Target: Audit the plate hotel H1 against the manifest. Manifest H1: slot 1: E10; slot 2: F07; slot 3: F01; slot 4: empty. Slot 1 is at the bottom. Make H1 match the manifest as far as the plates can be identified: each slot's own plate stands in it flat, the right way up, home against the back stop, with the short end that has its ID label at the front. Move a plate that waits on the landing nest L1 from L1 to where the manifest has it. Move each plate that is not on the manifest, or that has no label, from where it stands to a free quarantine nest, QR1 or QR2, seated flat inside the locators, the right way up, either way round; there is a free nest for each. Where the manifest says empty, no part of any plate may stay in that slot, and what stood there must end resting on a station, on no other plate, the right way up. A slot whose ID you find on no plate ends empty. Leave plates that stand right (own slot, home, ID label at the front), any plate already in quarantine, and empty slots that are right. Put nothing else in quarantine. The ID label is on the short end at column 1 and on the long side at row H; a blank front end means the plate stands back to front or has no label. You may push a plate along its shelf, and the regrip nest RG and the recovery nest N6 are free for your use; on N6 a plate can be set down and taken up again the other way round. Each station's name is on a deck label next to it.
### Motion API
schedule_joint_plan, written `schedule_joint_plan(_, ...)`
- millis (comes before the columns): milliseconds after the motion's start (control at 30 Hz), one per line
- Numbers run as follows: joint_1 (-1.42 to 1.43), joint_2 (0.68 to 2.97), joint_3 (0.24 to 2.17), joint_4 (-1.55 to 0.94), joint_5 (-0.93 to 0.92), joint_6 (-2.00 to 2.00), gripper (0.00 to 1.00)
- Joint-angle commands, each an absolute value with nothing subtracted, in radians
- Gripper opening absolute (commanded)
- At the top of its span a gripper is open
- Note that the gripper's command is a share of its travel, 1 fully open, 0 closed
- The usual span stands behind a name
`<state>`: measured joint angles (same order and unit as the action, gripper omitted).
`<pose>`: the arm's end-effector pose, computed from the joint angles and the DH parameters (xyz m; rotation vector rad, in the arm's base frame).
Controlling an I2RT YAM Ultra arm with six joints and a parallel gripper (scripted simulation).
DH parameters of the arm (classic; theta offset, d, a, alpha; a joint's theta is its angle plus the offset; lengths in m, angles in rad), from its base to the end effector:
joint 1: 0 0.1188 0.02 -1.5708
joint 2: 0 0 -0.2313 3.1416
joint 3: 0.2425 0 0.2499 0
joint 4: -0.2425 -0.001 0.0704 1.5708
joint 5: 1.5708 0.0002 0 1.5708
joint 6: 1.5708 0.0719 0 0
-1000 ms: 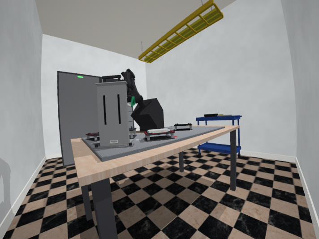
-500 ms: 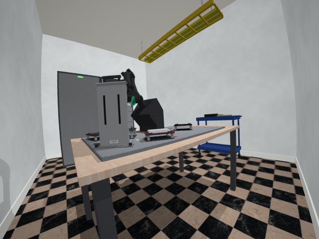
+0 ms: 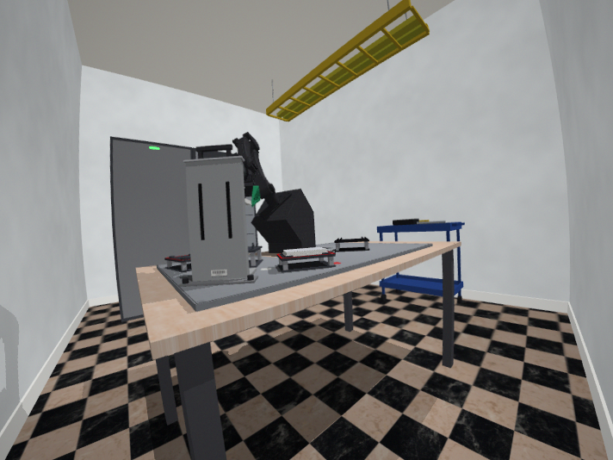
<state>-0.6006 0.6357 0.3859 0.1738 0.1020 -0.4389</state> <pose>0.1823 -0.1325 0.2433 0.2199 1.7067 -0.8673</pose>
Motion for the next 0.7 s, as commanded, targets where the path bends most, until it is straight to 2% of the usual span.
schedule_joint_plan(0,-0.587,0.654,0.422,0.208,0.095,-0.436,0.87)
schedule_joint_plan(667,-0.576,0.713,0.45,0.239,0.105,-0.435,0.87)
